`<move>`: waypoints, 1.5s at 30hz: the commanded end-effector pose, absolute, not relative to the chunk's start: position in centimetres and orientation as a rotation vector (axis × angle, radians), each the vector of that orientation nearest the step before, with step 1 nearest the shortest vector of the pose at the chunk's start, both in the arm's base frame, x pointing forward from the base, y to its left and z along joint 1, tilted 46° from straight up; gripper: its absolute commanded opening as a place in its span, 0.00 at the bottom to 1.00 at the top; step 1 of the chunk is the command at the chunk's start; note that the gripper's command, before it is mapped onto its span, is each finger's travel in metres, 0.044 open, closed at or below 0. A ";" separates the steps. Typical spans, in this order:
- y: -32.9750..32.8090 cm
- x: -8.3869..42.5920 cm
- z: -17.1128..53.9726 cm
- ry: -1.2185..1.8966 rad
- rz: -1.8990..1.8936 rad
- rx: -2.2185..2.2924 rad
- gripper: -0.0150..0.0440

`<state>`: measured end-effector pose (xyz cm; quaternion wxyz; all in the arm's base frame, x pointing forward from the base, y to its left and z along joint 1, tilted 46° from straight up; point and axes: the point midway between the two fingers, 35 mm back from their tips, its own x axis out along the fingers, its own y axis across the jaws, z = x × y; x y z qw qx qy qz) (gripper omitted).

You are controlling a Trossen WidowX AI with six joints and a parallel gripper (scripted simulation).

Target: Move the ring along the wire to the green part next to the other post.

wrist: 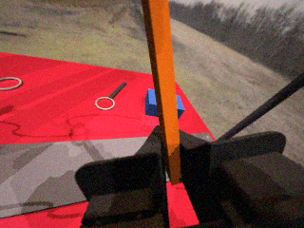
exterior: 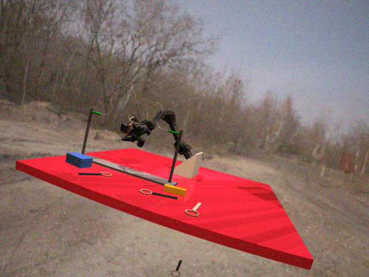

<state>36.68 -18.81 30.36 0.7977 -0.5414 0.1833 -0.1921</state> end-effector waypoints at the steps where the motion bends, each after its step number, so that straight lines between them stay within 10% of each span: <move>1: -18.1 36.5 29.0 0.410 -0.394 -1.076 0.00; 45: -12.9 36.5 22.6 0.457 -0.310 -0.745 0.00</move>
